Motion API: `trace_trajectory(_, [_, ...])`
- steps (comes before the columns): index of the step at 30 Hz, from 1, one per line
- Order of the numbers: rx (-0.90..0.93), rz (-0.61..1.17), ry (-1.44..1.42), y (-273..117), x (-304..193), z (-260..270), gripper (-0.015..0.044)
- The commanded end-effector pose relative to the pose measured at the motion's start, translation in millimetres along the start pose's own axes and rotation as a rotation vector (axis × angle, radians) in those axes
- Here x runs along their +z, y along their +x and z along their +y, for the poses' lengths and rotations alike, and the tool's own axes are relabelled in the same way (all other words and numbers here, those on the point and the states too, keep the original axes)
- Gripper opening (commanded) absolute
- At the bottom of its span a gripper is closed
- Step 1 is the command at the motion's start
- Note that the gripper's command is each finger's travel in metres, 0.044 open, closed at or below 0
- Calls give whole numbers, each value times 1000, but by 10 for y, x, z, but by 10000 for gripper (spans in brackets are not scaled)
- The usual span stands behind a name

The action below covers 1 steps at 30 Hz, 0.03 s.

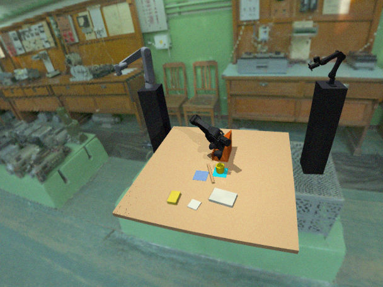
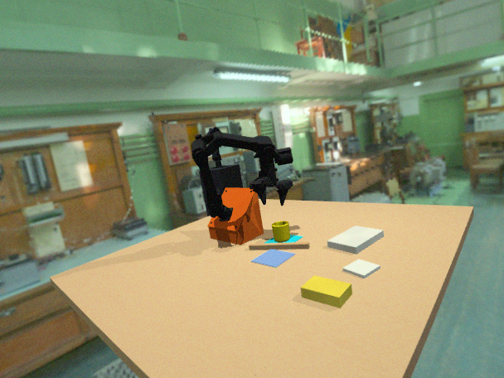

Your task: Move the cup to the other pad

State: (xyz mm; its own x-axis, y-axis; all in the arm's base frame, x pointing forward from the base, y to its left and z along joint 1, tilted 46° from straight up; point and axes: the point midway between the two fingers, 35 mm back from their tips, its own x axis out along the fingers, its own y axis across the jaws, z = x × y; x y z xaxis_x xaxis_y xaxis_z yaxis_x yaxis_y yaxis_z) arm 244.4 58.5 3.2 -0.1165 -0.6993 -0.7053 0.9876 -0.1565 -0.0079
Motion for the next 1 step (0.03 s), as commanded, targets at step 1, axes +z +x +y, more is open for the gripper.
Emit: trace_trajectory(1, [1,0,-1,6,-3,-1,440])
